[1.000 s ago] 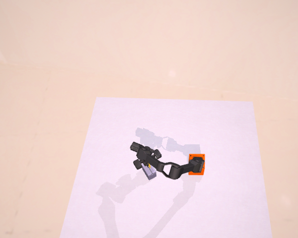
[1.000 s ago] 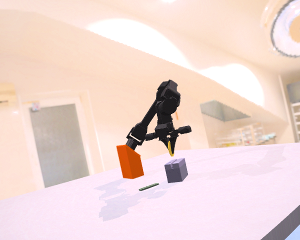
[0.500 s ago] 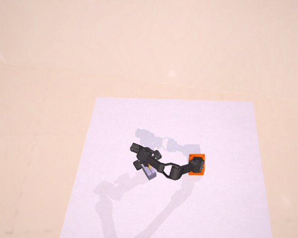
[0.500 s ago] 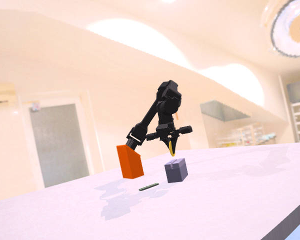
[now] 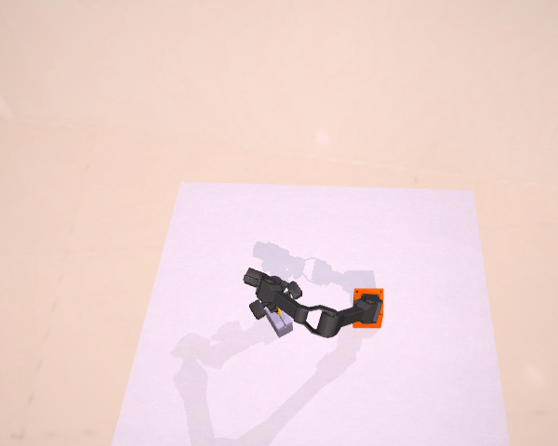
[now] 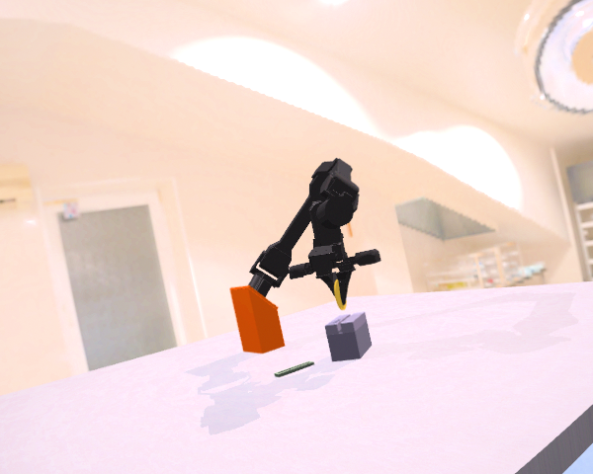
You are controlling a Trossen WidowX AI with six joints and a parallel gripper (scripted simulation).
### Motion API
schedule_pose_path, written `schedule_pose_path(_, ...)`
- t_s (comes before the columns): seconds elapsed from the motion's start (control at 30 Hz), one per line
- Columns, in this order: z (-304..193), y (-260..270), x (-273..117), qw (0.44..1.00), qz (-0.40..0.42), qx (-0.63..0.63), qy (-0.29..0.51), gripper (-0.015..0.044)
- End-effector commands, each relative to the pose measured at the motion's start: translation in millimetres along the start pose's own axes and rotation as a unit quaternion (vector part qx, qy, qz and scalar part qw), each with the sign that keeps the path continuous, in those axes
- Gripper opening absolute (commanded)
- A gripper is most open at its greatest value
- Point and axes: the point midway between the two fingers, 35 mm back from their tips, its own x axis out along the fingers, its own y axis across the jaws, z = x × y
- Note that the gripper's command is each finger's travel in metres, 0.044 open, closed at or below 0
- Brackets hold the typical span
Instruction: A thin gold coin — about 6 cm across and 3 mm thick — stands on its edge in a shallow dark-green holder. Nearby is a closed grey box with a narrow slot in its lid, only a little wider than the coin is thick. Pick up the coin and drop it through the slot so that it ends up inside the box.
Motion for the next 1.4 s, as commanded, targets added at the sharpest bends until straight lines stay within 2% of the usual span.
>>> schedule_pose_path(0.0, -2.0, -0.7, 2.7, 1.0, 0.0, 0.005, 0.002, 0.0)
schedule_pose_path(1.13, -2.4, -1.9, 17.6, 1.0, 0.0, 0.007, 0.002, 0.0)
schedule_pose_path(1.33, -1.3, -0.3, 15.0, 1.0, 0.0, 0.002, -0.001, 0.0157)
schedule_pose_path(1.37, -1.3, -0.3, 15.0, 1.0, 0.0, 0.002, -0.001, 0.0161)
